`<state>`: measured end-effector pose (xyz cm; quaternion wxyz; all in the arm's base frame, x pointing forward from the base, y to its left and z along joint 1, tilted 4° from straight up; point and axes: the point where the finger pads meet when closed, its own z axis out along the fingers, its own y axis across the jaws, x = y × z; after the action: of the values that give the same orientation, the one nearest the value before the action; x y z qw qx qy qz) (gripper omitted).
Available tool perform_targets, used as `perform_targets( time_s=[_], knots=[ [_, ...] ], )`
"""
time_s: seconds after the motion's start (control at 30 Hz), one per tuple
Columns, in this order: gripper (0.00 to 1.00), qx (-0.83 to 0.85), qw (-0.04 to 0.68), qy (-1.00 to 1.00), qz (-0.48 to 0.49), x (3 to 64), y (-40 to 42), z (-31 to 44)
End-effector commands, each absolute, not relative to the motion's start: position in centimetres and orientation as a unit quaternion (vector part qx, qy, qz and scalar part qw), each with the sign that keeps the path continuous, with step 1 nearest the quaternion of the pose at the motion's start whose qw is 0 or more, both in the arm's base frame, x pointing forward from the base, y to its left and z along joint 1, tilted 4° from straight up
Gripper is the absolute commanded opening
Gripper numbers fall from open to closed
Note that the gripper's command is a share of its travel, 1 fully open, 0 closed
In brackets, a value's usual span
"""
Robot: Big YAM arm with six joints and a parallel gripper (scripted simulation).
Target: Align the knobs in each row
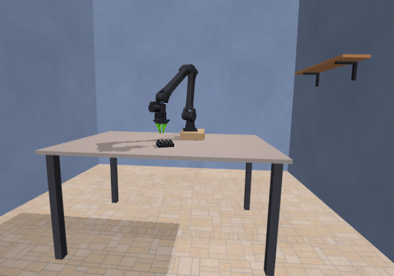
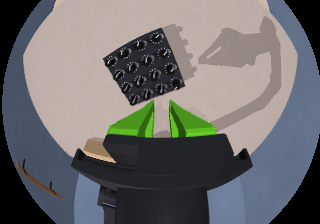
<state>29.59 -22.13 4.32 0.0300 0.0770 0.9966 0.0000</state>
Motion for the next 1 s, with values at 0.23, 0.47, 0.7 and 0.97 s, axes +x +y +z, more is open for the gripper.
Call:
perform_targets(
  time_s=[0.23, 0.47, 0.7, 0.97],
  knots=[
    [0.19, -0.077, 0.048, 0.996, -0.013, 31.1, -25.3, 6.4],
    [0.19, -0.141, 0.047, 0.989, -0.017, 30.9, -26.2, 6.6],
    [0.19, -0.15, 0.049, 0.987, -0.02, 31.4, -25.8, 6.8],
    [0.19, -0.15, 0.049, 0.987, -0.02, 31.4, -25.8, 6.8]
  ],
)
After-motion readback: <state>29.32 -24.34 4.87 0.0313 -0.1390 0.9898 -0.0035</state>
